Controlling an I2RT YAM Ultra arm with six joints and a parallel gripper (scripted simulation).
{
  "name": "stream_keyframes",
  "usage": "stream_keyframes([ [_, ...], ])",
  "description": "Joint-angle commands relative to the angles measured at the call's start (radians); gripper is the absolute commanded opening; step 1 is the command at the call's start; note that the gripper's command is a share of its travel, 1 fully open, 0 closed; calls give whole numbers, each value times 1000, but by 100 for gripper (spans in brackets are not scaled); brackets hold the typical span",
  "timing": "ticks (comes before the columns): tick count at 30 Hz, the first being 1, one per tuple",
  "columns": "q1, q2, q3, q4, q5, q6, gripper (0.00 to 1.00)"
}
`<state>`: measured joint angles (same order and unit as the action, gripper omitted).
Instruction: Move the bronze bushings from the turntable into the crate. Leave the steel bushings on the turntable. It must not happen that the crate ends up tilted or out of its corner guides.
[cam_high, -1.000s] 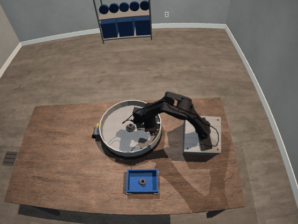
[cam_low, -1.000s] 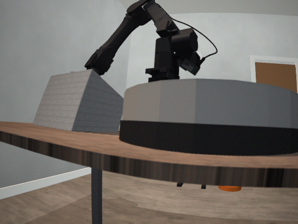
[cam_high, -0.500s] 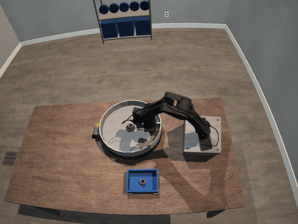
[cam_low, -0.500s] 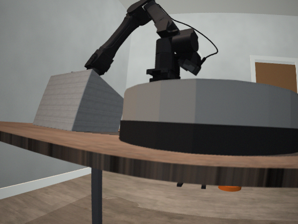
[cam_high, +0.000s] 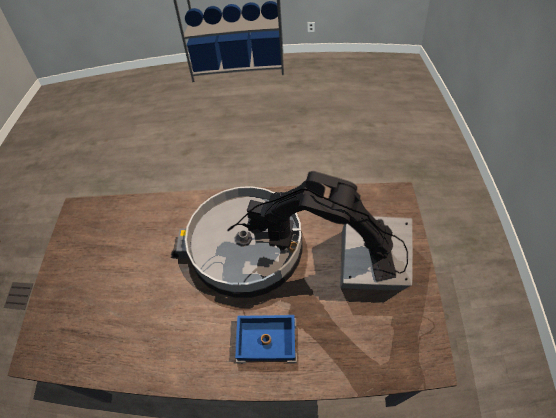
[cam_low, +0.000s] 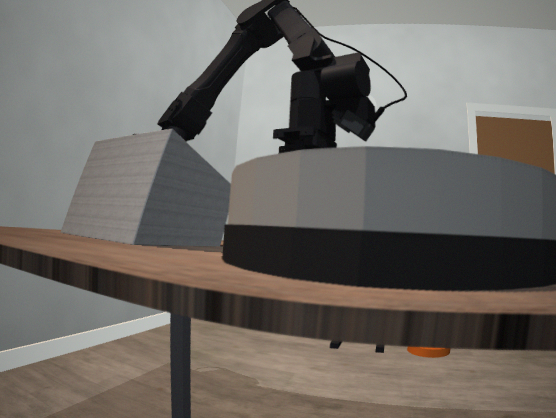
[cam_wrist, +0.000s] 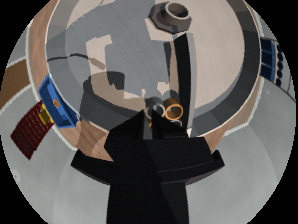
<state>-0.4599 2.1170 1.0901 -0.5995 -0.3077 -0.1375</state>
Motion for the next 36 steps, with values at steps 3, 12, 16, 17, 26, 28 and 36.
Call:
stream_keyframes([
  [3,-1,17,-23,7,-6,8,13],
  [12,-1,16,-26,15,-6,8,13],
  [16,0,15,-32,20,-6,9,13],
  [17,1,16,-25,24,-7,8,13],
  [26,1,15,-30,23,-7,9,13],
  [28,1,15,-30,23,-7,9,13],
  [36,1,15,-30,23,-7,9,13],
])
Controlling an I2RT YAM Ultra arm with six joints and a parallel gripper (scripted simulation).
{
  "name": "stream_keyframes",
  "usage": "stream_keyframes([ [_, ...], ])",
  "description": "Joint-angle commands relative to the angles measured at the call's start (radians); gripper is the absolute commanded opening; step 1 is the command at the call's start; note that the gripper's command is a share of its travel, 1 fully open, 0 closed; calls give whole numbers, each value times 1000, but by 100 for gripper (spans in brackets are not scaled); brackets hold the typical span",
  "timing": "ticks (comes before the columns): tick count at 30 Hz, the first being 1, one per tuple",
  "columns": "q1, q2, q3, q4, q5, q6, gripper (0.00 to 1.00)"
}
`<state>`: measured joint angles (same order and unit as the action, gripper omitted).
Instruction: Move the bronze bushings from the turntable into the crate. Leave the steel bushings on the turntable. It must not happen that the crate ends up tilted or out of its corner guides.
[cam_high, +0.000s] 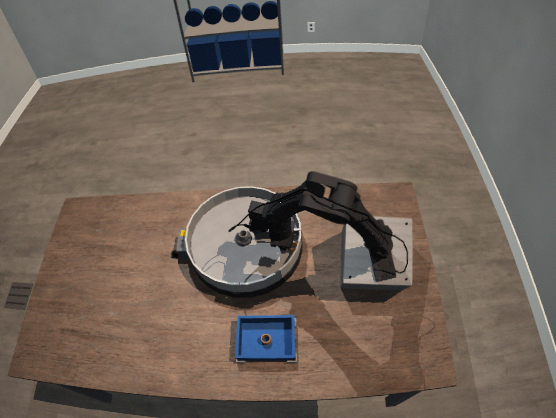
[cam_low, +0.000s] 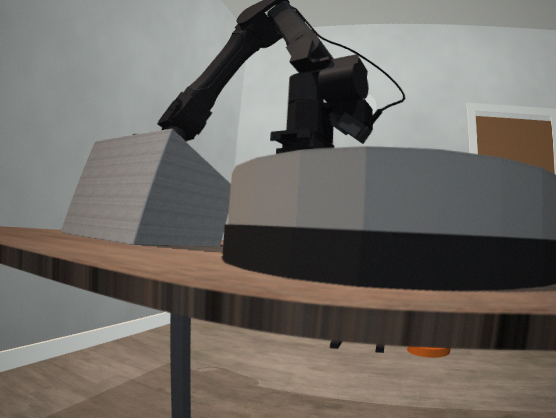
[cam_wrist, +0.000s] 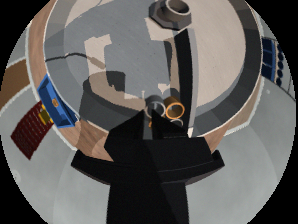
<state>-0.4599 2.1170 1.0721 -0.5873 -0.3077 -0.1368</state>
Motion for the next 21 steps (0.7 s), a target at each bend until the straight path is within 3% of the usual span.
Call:
stream_keyframes([
  [1,1,15,-12,11,-7,8,13],
  [21,2,16,5,3,-7,8,13],
])
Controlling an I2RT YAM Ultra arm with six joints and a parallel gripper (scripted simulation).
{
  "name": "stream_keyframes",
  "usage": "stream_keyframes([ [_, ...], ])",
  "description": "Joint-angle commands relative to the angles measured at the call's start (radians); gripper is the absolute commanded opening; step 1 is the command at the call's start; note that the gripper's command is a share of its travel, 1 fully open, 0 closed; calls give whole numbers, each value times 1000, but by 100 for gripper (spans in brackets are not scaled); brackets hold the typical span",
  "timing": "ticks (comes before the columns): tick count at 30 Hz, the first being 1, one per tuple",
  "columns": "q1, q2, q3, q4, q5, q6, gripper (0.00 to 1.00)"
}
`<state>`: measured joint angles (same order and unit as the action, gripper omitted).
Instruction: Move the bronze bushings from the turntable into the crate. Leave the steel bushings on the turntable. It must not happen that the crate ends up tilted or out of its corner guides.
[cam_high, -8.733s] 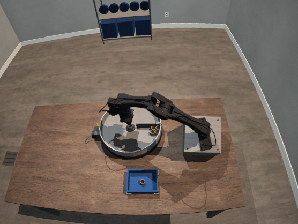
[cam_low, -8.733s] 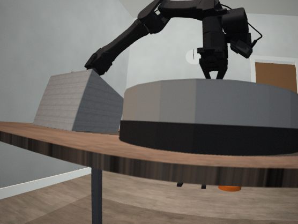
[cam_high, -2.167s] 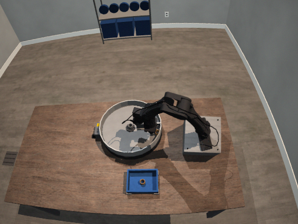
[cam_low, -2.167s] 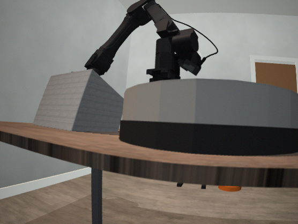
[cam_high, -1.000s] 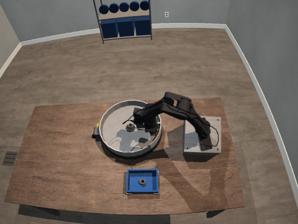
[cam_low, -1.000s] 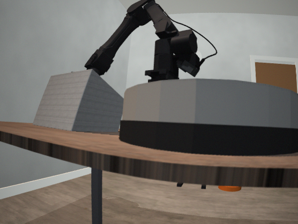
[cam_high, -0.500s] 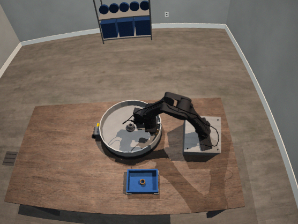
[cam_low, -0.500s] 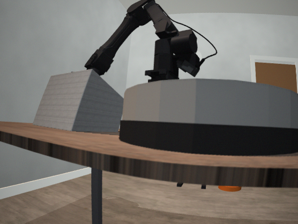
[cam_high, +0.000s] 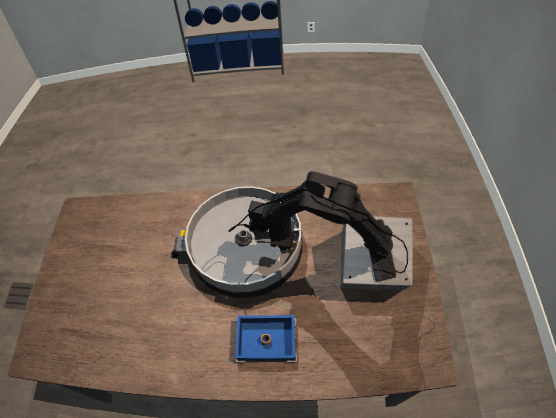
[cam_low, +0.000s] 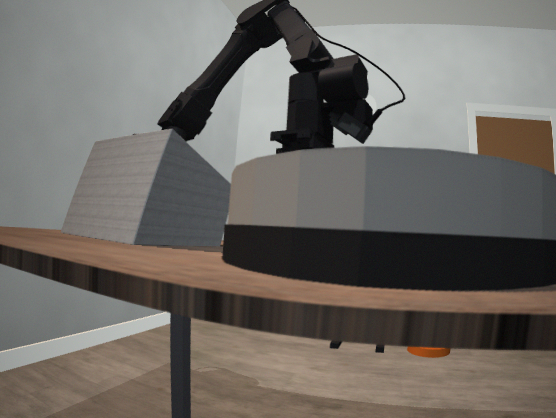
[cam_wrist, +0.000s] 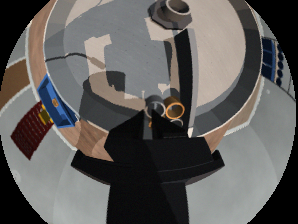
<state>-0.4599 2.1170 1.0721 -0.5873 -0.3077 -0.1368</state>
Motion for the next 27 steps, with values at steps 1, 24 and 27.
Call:
stream_keyframes([
  [1,3,17,19,-4,-7,9,13],
  [24,4,17,31,-15,-7,9,13],
  [27,4,17,31,-15,-7,9,13],
])
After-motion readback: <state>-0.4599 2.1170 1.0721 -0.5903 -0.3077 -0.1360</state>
